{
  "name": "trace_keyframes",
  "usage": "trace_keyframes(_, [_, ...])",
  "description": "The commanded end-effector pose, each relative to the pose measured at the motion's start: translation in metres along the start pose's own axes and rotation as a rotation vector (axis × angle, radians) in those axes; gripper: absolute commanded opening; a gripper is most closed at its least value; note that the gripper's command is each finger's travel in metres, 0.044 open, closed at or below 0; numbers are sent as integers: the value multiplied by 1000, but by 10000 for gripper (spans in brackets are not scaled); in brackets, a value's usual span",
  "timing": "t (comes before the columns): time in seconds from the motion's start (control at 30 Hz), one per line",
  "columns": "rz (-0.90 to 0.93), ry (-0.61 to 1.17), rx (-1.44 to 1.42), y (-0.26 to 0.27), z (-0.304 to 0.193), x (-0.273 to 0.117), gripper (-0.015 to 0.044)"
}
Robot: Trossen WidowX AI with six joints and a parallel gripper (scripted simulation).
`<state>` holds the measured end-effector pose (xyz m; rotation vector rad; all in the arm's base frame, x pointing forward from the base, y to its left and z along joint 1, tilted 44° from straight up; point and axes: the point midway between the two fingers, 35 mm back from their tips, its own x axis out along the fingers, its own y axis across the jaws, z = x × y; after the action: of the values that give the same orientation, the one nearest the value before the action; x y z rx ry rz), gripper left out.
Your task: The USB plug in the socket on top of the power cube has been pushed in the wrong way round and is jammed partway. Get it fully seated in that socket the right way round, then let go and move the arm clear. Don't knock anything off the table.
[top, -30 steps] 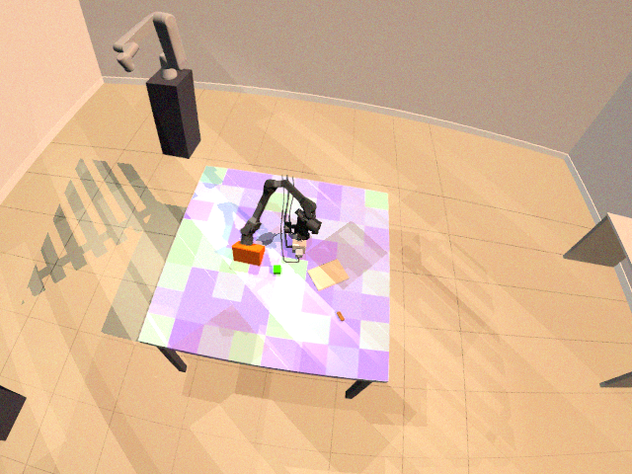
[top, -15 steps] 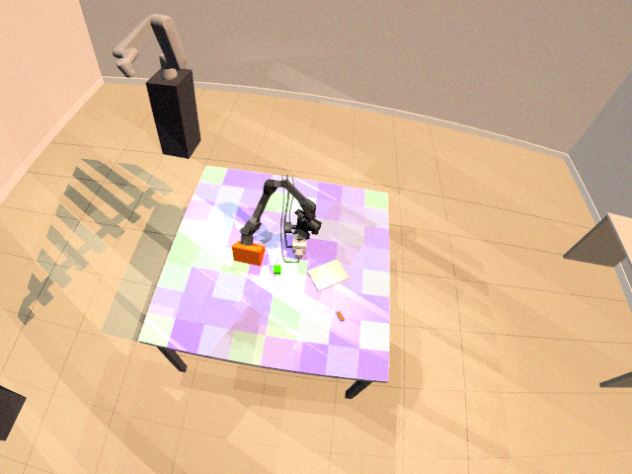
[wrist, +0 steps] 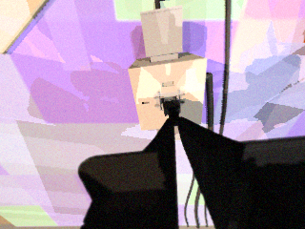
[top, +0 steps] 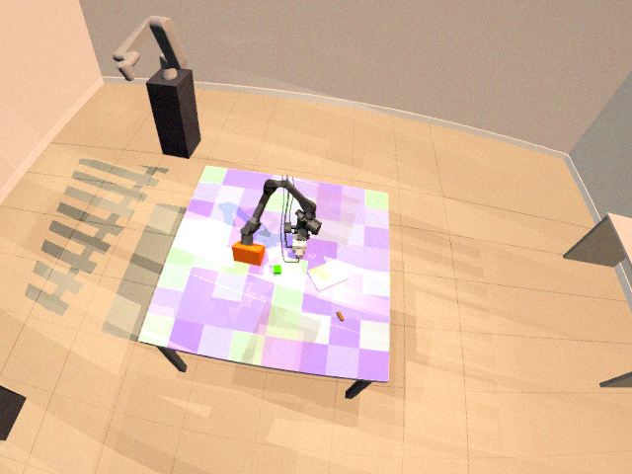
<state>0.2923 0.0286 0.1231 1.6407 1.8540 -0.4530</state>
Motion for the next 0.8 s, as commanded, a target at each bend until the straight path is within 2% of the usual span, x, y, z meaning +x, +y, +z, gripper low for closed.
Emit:
trace_keyframes(0.0, [2, 4, 5, 0, 0, 1, 0])
trace_keyframes(0.77, [3, 4, 5, 0, 0, 4, 0])
